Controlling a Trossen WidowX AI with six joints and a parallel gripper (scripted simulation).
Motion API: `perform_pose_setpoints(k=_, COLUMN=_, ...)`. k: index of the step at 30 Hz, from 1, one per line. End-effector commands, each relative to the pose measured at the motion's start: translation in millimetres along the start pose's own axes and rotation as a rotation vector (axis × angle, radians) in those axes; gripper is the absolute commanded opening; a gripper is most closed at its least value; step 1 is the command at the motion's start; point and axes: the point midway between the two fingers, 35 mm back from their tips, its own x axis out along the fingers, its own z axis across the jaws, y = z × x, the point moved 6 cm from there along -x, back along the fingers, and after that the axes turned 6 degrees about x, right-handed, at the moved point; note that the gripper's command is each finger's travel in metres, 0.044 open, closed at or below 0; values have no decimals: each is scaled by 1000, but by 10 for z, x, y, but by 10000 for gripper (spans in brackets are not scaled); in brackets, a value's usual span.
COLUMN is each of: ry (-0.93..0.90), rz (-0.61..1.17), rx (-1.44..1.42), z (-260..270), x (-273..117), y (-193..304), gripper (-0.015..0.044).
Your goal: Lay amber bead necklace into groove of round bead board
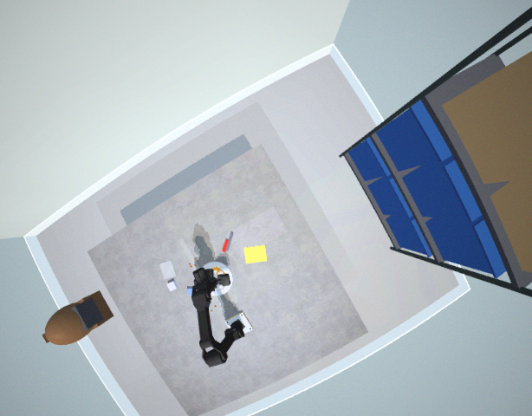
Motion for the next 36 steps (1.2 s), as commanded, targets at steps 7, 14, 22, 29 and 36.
perform_pose_setpoints(k=7, ry=7, rz=4, rx=-7, z=-9, x=180, y=5, gripper=147)
perform_pose_setpoints(k=14, ry=1, rz=5, rx=-4, z=-5, x=176, y=10, gripper=67)
perform_pose_setpoints(k=22, ry=1, rz=5, rx=-4, z=-5, x=176, y=10, gripper=0)
perform_pose_setpoints(k=29, ry=1, rz=5, rx=-4, z=-5, x=176, y=10, gripper=0)
perform_pose_setpoints(k=36, ry=1, rz=5, rx=-4, z=-5, x=176, y=10, gripper=0)
